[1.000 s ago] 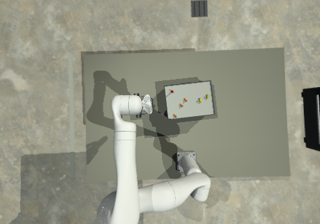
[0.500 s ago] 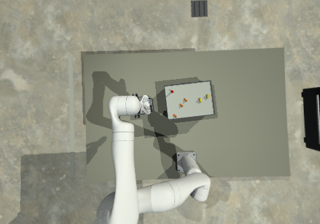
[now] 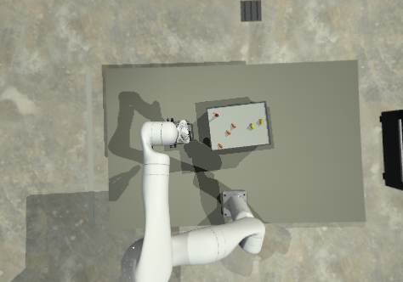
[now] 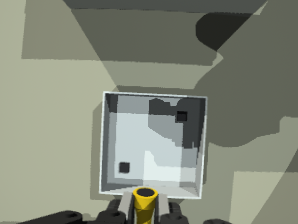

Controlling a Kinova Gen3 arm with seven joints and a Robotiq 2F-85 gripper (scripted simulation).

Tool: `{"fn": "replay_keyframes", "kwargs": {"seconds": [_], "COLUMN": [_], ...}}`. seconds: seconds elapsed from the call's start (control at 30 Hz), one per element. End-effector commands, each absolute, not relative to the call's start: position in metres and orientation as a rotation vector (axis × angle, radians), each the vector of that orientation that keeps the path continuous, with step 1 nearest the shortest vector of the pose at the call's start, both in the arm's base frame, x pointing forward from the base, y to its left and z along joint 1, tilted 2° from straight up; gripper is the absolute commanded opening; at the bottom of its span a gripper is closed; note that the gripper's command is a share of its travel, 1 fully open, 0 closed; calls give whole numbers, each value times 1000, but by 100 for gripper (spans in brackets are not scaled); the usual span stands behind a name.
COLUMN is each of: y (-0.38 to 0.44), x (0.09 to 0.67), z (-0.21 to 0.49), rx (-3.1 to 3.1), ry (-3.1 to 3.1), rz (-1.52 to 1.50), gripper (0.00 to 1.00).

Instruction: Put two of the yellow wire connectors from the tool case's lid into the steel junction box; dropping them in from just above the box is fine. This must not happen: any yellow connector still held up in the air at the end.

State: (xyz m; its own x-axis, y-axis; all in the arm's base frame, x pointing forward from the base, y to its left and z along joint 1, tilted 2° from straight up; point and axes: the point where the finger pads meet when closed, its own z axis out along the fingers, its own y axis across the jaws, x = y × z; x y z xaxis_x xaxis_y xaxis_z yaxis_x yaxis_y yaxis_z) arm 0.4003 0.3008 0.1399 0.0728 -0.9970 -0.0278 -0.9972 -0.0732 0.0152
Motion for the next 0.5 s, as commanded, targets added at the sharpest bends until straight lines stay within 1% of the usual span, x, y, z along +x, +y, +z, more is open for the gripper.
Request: {"fn": "replay_keyframes", "kwargs": {"seconds": [0.0, 0.03, 0.3, 0.47], "y": [297, 297, 298, 299], "x": [398, 398, 396, 395], "z": [118, 118, 45, 14], "rx": [-2300, -2300, -2300, -2300], "ry": [2150, 2150, 2150, 2150], "rz": [45, 45, 45, 45], "gripper": [18, 18, 18, 18]}}
